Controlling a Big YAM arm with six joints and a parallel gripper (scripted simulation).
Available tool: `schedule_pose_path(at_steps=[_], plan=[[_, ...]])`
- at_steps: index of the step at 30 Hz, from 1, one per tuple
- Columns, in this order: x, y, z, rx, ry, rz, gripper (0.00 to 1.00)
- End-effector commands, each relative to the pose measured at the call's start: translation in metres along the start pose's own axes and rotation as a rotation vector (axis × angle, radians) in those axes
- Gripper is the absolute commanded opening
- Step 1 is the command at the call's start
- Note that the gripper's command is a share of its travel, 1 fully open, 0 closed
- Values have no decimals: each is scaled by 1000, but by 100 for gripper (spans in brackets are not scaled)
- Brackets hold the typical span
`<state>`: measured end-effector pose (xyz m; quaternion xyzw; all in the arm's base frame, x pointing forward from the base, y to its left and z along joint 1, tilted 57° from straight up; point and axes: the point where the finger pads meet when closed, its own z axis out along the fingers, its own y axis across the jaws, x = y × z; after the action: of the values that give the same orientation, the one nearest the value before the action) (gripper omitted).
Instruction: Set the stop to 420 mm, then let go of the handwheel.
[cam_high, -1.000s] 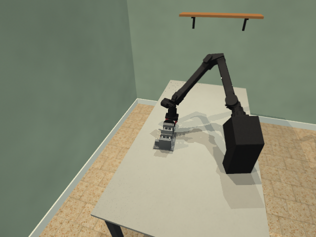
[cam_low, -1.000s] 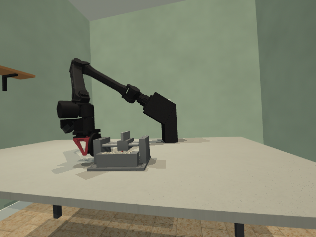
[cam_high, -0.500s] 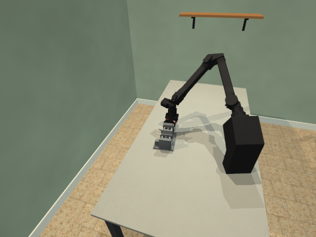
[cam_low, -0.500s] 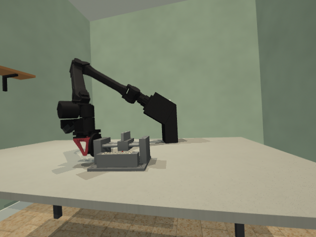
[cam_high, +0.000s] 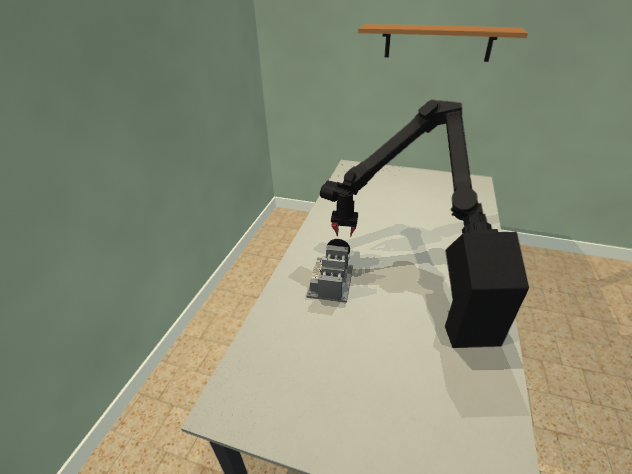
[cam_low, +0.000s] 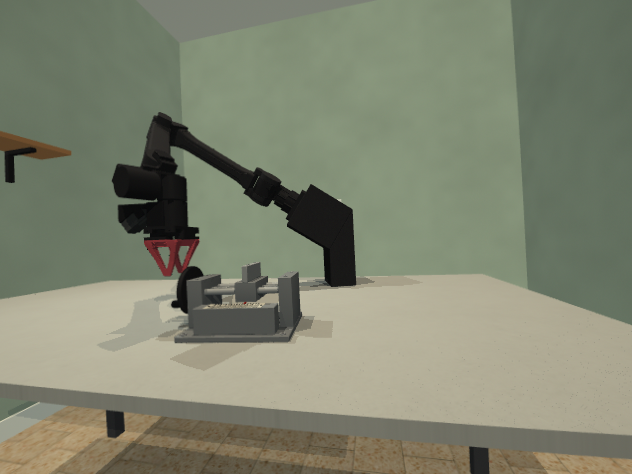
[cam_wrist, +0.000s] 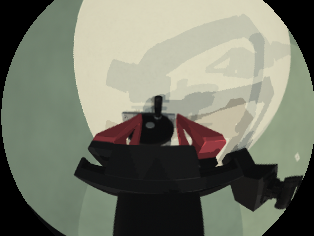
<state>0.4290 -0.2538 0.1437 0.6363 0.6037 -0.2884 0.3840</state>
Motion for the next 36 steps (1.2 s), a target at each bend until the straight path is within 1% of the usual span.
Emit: schedule_pose_path(at_steps=[1,2,3,4,5,6,10,11,13,14,16,21,23,24,28,29,30,31,32,33,34,36], plan=[[-8,17,-38,-40,0,64,53],[-8,17,-38,-40,0,64,53],[3,16,-35,-22,6,39,53],[-6,8,-26,8,0,59,53],[-7,8,-28,8,0,59,53],[4,-4,-24,24,7,36,53],[4,-4,-24,23,9,36,53],[9,2,-31,6,12,26,53],[1,9,-41,-22,7,46,53],[-3,7,-38,-16,4,56,53],[-3,5,-34,-5,4,56,53],[-2,5,-35,-6,5,48,53],[-6,14,-52,-36,2,58,53],[-9,17,-56,-41,1,65,53],[-9,17,-68,-41,1,66,53],[-3,17,-64,-31,4,52,53],[-6,10,-49,3,2,58,53],[-6,9,-48,6,2,60,53],[-4,11,-48,7,1,60,53],[8,21,-60,-23,6,41,53],[13,26,-61,-24,6,40,53],[13,26,-61,-24,6,40,53]])
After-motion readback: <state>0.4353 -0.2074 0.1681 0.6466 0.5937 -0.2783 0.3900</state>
